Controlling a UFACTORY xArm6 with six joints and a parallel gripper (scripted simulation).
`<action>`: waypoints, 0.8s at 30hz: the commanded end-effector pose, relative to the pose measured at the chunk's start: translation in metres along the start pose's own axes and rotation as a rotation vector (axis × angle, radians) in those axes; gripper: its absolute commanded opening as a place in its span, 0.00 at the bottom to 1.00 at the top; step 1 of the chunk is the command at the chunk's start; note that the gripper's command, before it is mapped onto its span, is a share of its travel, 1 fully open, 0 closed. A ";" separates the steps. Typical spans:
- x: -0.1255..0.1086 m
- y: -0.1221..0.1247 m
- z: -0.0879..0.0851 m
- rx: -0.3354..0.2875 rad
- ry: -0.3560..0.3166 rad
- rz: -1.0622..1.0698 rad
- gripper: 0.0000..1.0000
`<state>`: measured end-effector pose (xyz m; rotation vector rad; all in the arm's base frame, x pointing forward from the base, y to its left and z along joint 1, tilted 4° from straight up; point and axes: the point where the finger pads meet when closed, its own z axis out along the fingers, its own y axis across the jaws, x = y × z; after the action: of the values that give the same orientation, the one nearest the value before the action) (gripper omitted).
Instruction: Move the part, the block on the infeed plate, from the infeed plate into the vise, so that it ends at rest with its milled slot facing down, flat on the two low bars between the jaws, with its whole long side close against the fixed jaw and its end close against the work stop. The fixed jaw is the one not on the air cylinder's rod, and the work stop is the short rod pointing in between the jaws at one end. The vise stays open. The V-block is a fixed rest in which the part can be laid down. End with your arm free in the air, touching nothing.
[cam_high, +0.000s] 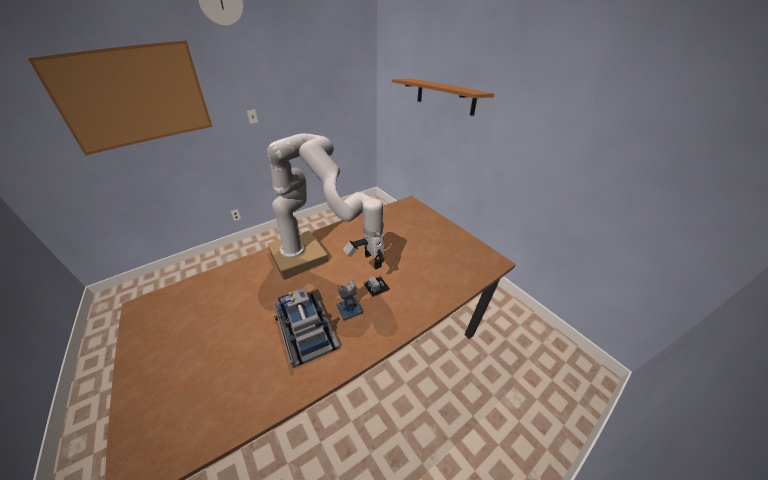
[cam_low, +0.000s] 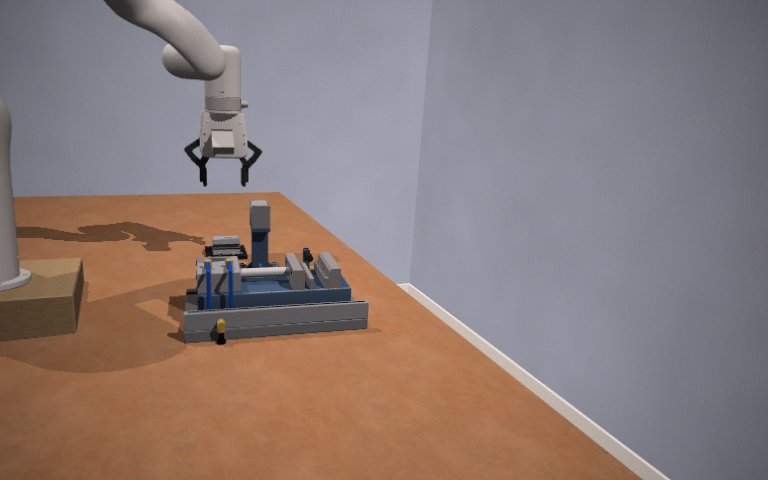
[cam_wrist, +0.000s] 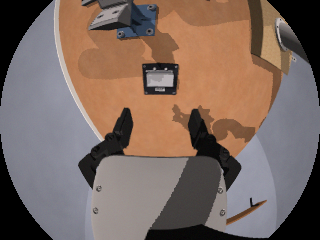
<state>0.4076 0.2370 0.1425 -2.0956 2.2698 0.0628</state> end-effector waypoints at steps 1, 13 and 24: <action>-0.001 -0.001 0.006 0.004 -0.003 0.000 0.89; -0.001 -0.002 0.034 0.004 -0.003 0.000 0.89; -0.001 -0.002 0.058 0.004 -0.003 0.000 0.89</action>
<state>0.4090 0.2407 0.0914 -2.0946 2.2686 0.0621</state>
